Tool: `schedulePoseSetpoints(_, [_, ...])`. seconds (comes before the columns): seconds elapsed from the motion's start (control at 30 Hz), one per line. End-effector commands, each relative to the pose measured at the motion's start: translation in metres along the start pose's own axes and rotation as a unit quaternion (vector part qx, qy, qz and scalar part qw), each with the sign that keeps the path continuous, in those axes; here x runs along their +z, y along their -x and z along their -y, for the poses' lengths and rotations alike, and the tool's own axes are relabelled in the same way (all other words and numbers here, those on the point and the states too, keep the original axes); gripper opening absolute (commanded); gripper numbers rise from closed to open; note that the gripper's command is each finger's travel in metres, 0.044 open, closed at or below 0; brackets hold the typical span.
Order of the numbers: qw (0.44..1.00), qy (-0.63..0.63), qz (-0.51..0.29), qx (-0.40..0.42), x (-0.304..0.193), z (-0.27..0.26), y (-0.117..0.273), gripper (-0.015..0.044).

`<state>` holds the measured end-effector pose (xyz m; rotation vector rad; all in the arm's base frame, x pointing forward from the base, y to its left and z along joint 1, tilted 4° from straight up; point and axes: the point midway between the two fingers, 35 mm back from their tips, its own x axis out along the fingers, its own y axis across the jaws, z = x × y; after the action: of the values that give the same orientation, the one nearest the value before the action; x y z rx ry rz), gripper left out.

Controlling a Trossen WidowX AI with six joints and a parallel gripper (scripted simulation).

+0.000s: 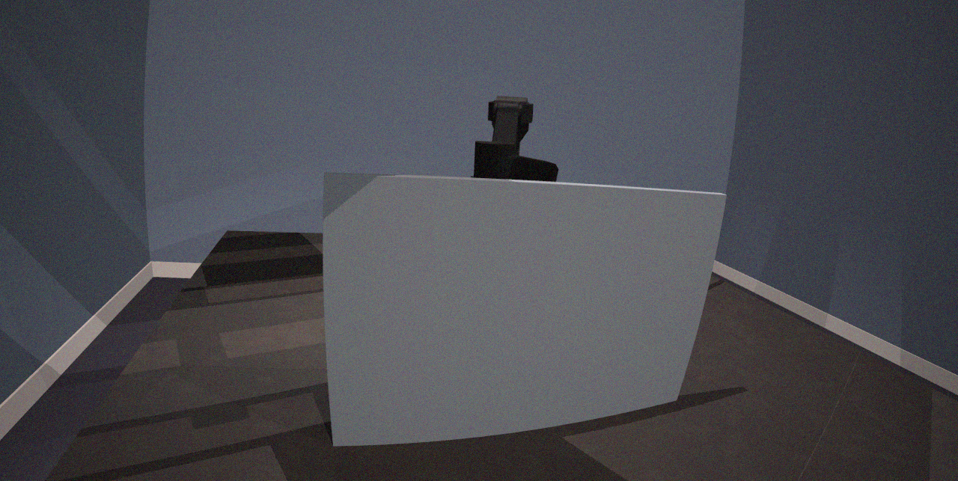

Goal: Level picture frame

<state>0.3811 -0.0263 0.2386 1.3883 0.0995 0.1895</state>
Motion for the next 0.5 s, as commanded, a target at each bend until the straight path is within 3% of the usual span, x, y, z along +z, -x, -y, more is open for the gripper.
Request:
schedulePoseSetpoints(0.0, [1.0,0.003,-0.002,0.003,0.0002,-0.0015,-0.0003,0.0])
schedulePoseSetpoints(0.47, [1.0,0.003,-0.002,0.003,0.0041,-0.0018,-0.0003,0.0])
